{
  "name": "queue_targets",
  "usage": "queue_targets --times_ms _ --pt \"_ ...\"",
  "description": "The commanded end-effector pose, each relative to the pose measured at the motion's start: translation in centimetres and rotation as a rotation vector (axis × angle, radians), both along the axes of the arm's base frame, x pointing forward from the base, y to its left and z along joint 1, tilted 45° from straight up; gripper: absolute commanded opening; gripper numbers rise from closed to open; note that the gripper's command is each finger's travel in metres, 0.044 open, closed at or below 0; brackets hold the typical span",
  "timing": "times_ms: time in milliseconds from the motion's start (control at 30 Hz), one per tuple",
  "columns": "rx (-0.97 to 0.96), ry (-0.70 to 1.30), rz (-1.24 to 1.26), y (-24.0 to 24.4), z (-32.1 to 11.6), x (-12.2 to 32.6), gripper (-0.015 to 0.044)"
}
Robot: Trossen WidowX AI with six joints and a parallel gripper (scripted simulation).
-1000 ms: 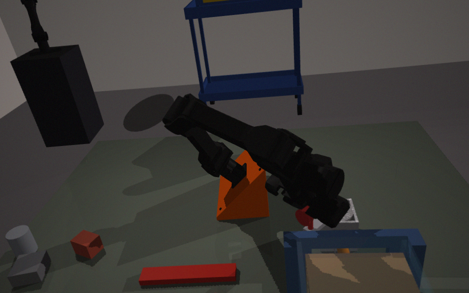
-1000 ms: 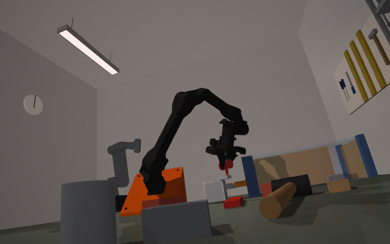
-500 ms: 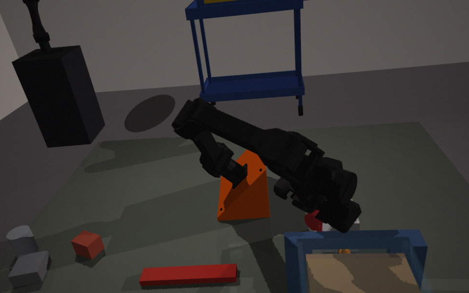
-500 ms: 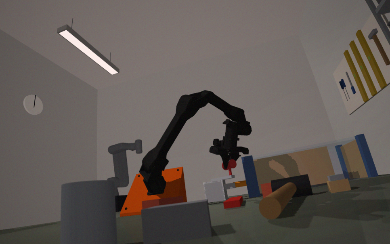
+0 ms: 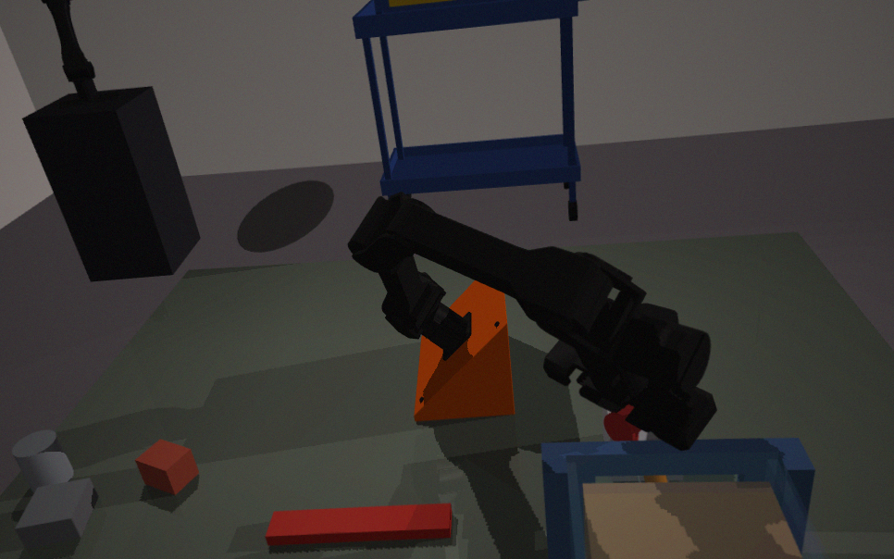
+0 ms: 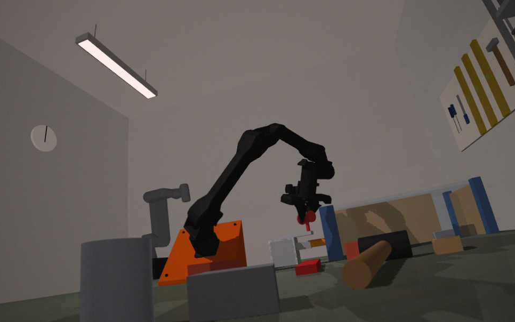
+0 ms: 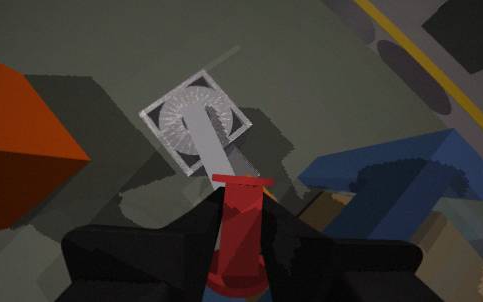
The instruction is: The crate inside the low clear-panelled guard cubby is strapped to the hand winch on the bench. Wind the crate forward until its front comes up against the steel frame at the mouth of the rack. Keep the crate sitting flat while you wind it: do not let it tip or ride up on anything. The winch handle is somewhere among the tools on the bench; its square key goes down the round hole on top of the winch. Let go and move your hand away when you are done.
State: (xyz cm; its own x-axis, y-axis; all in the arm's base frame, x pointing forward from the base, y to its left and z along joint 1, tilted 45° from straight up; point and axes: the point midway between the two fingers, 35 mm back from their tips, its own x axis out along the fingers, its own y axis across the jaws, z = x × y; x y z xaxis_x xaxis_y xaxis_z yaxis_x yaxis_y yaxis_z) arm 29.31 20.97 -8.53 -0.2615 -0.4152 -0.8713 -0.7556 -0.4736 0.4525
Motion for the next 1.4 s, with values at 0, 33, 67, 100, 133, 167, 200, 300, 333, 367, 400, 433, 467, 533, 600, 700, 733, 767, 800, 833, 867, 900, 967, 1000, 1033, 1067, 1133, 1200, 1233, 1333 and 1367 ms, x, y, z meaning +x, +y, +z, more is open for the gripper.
queue_targets --times_ms 0,33,67,100,133,167,200,300,333,367,400,433,467,533,600,700,733,767,800,833,867,900,967,1000,1033,1067,1133,1200,1233,1333,1367 --pt "0.015 -0.008 -0.002 0.9 -1.1 0.4 0.0" --pt "0.016 -0.009 -0.002 1.0 -1.1 0.4 0.0" --pt "0.016 -0.009 -0.002 1.2 -1.3 0.4 0.0" --pt "0.016 -0.009 -0.002 1.3 -1.3 0.4 0.0" --pt "0.016 -0.009 -0.002 1.4 -1.5 0.5 0.0" --pt "0.016 -0.009 -0.002 1.5 -1.6 0.5 0.0" --pt "0.016 -0.009 -0.002 1.6 -1.7 0.5 0.0" --pt "0.016 -0.009 -0.002 2.0 -2.0 0.5 0.0" --pt "0.016 -0.009 -0.002 2.1 -2.1 0.5 0.0" --pt "0.017 -0.009 -0.002 2.2 -2.2 0.5 0.0" --pt "0.017 -0.009 -0.002 2.3 -2.3 0.5 0.0" --pt "0.017 -0.009 -0.002 2.4 -2.4 0.5 0.0" --pt "0.017 -0.009 -0.002 2.6 -2.5 0.5 0.0" --pt "0.017 -0.009 -0.002 2.8 -2.8 0.5 0.0" --pt "0.017 -0.009 -0.002 3.0 -3.0 0.4 0.0" --pt "0.018 -0.009 -0.002 3.3 -3.3 0.4 0.0" --pt "0.018 -0.009 -0.002 3.5 -3.4 0.3 0.0" --pt "0.018 -0.009 -0.002 3.6 -3.5 0.3 0.0" --pt "0.018 -0.009 -0.002 3.7 -3.6 0.3 0.0" --pt "0.018 -0.009 -0.002 3.8 -3.7 0.2 0.0" --pt "0.018 -0.009 -0.002 3.9 -3.8 0.2 0.0" --pt "0.018 -0.009 -0.002 4.0 -3.9 0.2 0.0" --pt "0.018 -0.009 -0.002 4.2 -4.1 0.1 0.0" --pt "0.019 -0.009 -0.002 4.4 -4.2 0.0 0.0" --pt "0.019 -0.009 -0.002 4.4 -4.3 0.0 0.0" --pt "0.019 -0.009 -0.002 4.6 -4.4 -0.1 0.0" --pt "0.019 -0.009 -0.002 4.8 -4.6 -0.2 0.0" --pt "0.019 -0.009 -0.002 5.0 -4.8 -0.3 0.0" --pt "0.019 -0.009 -0.002 5.1 -4.9 -0.4 0.0" --pt "0.02 -0.009 -0.002 5.4 -5.2 -0.6 0.0" --pt "0.02 -0.009 -0.002 5.5 -5.3 -0.6 0.0"
